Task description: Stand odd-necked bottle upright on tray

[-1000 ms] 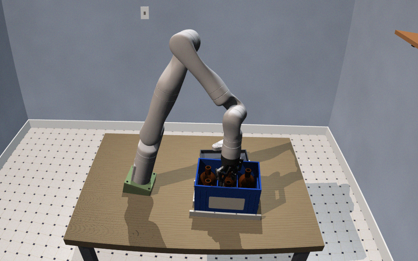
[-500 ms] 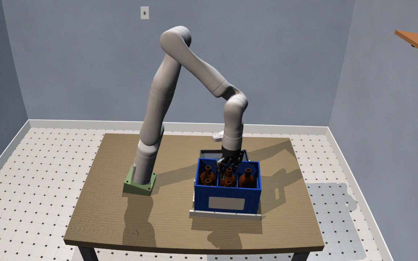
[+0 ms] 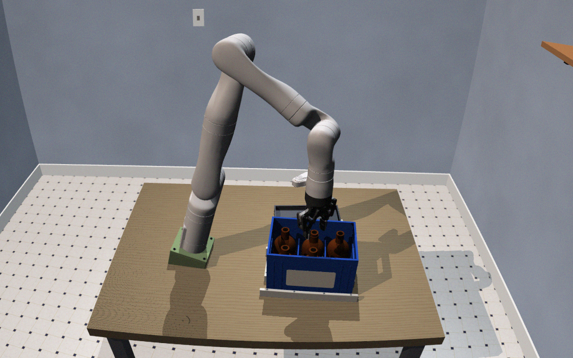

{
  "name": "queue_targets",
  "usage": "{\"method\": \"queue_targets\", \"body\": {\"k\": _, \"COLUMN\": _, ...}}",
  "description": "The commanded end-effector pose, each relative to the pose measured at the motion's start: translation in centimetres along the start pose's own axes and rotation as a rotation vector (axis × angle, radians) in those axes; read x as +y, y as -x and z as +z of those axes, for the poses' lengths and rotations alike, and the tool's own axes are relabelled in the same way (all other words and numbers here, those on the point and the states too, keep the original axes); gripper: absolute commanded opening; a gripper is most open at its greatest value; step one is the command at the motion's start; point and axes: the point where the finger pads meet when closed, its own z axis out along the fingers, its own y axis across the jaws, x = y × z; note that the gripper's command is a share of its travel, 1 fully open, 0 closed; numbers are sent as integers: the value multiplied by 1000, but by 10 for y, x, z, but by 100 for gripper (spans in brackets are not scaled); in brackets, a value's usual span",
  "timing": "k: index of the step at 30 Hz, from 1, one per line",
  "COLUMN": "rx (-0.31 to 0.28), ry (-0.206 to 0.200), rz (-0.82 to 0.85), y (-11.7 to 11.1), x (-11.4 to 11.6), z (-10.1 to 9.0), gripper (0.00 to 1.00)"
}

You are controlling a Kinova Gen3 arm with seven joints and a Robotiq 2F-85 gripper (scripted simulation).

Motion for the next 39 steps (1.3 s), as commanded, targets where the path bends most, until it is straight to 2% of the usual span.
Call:
{"method": "queue_targets", "body": {"k": 1, "rx": -4, "ry": 3, "rz": 0, "y": 1, "x": 1, "z": -2, "gripper": 64}}
{"method": "queue_targets", "body": {"k": 2, "rx": -4, "ry": 3, "rz": 0, "y": 1, "x": 1, "z": -2, "gripper": 64}}
{"method": "queue_targets", "body": {"k": 3, "rx": -4, "ry": 3, "rz": 0, "y": 1, "x": 1, "z": -2, "gripper": 0}}
{"method": "queue_targets", "body": {"k": 39, "rx": -4, "ry": 3, "rz": 0, "y": -1, "x": 3, "z": -2, "gripper": 0}}
